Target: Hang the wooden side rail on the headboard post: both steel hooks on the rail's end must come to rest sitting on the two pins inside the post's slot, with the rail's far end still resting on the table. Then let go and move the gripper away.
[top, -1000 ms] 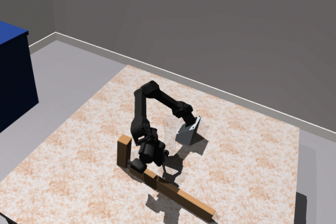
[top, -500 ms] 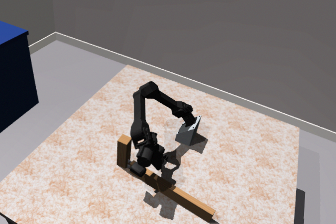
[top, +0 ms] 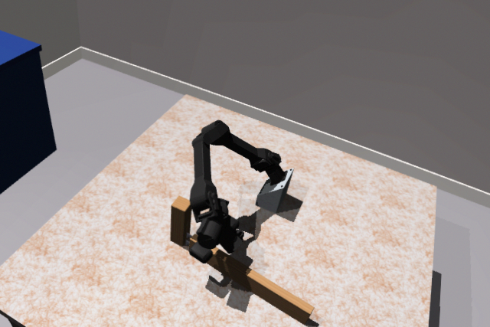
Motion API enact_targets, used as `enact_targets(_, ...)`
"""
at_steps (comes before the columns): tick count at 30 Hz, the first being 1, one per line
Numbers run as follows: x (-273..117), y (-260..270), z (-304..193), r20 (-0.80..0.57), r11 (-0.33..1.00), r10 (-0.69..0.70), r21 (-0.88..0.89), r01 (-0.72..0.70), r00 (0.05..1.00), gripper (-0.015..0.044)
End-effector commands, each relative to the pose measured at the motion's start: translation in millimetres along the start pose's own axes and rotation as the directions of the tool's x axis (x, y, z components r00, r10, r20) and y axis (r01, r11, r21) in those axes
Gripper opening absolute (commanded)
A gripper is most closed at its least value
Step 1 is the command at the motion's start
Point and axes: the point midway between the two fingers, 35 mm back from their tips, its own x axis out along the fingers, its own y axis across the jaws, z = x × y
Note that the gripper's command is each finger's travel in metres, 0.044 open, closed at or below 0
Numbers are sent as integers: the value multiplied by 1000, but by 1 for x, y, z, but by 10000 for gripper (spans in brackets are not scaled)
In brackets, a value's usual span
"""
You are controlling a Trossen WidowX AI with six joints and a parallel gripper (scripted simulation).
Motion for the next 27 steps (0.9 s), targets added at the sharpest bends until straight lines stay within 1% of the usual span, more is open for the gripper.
enact_targets(1,7,0,0,-4,1000,-1,-6,1,1000,440)
enact_targets(19,33,2,-1,-7,1000,-1,-6,1,1000,440)
enact_targets(27,33,2,-1,-7,1000,-1,-6,1,1000,230)
